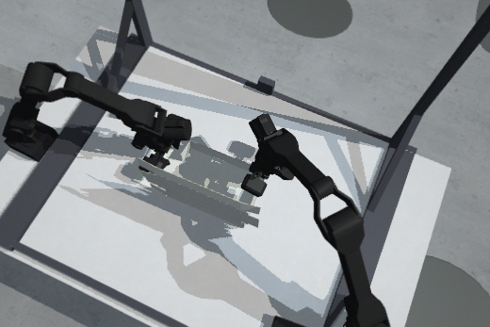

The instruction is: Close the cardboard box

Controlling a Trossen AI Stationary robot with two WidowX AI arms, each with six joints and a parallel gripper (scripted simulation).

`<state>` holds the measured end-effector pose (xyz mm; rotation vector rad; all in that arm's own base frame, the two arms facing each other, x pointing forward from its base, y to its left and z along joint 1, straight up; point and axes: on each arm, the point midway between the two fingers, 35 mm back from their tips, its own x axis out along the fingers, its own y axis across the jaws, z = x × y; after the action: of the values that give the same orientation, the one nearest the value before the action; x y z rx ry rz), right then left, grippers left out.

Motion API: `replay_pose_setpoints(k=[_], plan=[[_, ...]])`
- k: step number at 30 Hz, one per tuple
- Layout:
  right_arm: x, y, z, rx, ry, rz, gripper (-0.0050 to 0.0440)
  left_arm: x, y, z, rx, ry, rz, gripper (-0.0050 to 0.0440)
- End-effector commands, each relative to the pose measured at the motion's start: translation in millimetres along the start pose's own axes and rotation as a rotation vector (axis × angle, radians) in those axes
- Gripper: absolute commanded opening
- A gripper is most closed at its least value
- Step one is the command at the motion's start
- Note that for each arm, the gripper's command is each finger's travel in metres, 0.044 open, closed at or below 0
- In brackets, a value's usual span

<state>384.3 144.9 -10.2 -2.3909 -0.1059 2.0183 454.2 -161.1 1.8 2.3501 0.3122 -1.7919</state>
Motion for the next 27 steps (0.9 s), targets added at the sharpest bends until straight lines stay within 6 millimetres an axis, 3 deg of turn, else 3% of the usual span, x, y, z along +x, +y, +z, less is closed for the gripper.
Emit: replay_pose_setpoints(k=[1, 10, 11, 15, 27], plan=[[41, 11, 37, 0.002, -0.121, 0.034, 0.0250, -7, 3, -6, -0.002, 0.022, 0.013, 0.0000], [42, 11, 37, 0.002, -0.120, 0.034, 0.0250, -7, 3, -6, -0.002, 0.022, 0.013, 0.0000], [0, -1, 1, 0.004, 0.019, -0.005, 0.0243, -7, 3, -6, -0.002, 0.022, 0.013, 0.0000], [-6, -10, -3, 0.043, 0.047, -0.028, 0.0230, -7, 3, -6, -0.002, 0.022, 0.013, 0.0000], [-26, -11, -8, 0.754, -0.036, 0.018, 0.0150, -7, 3, -6, -0.002, 0.022, 0.013, 0.0000]])
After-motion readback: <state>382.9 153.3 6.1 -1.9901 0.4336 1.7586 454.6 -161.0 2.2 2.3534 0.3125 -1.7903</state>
